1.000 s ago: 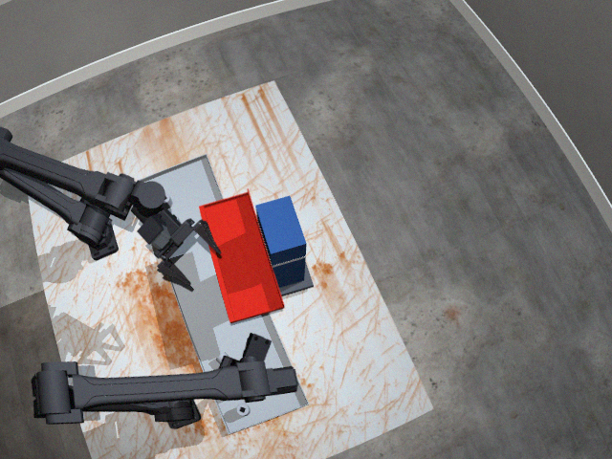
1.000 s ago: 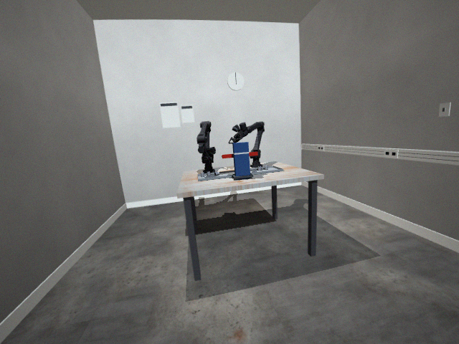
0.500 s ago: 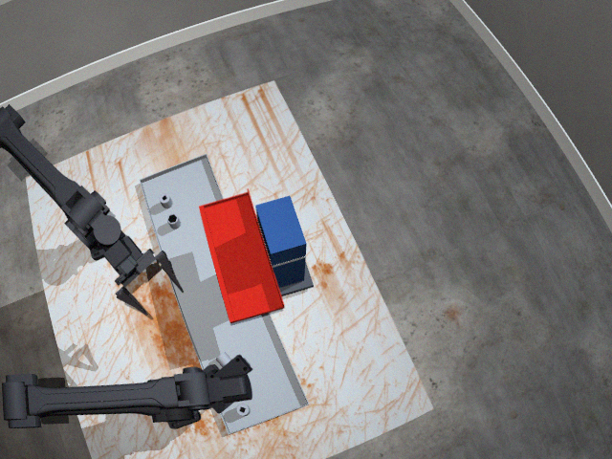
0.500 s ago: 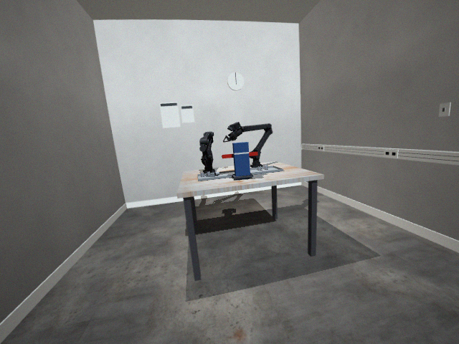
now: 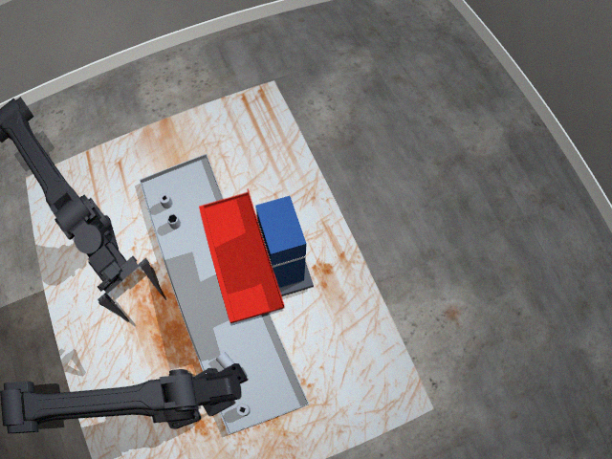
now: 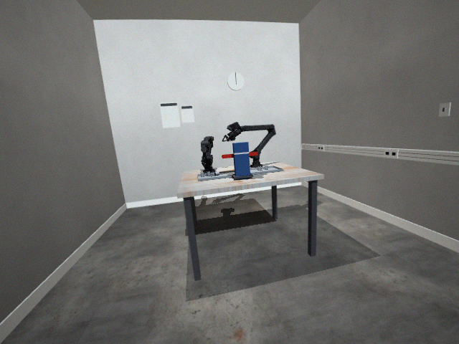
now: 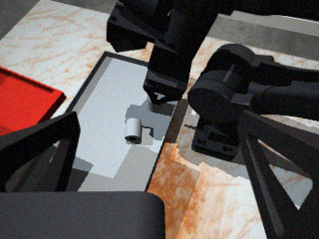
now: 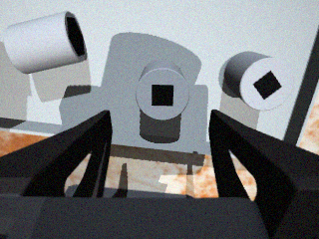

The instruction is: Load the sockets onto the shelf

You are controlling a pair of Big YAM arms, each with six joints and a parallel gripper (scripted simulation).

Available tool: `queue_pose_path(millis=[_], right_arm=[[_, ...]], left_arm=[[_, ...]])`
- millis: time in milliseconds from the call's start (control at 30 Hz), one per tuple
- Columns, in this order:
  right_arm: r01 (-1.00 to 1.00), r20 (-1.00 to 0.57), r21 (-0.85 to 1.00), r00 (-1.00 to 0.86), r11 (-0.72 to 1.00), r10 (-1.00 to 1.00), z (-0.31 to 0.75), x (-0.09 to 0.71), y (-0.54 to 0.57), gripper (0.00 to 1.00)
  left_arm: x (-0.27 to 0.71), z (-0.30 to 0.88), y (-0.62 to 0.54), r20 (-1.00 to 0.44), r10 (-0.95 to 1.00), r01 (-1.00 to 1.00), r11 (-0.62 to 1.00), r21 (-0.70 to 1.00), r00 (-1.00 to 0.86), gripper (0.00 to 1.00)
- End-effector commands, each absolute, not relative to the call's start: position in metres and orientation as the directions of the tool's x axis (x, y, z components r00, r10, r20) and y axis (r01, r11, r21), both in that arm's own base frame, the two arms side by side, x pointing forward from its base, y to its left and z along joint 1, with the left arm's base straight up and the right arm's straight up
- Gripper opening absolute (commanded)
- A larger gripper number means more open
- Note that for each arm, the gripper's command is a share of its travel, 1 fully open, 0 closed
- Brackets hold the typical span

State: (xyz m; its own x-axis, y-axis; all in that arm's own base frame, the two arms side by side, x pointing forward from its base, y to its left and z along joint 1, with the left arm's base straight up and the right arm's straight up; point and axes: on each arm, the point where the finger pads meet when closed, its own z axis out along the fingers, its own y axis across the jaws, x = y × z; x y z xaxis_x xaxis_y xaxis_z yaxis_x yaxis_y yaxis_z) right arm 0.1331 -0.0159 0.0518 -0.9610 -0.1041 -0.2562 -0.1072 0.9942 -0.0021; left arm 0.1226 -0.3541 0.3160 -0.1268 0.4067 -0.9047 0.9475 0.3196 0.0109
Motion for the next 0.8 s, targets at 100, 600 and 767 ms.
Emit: queue_pose_path(millis=[100, 600, 767], right_arm=[[-0.083, -0.272, -0.004, -0.959, 0.997, -0.081, 0.038, 0.142, -0.017, 0.56], [-0.082, -0.279, -0.008, -0.957, 0.997, -0.081, 0.028, 0.147, -0.018, 0.4], [-0.083, -0.275, -0.006, -0.958, 0.997, -0.081, 0.026, 0.146, -0.017, 0.29]], left_arm=[[0.124, 0.333, -0.356, -0.916, 0.378, 0.944, 0.33, 0.0, -0.132, 1.0], [0.124, 0.334, -0.356, -0.918, 0.375, 0.944, 0.329, 0.0, -0.131, 1.0], [0.124, 0.334, -0.356, -0.918, 0.375, 0.944, 0.329, 0.0, -0.131, 1.0]])
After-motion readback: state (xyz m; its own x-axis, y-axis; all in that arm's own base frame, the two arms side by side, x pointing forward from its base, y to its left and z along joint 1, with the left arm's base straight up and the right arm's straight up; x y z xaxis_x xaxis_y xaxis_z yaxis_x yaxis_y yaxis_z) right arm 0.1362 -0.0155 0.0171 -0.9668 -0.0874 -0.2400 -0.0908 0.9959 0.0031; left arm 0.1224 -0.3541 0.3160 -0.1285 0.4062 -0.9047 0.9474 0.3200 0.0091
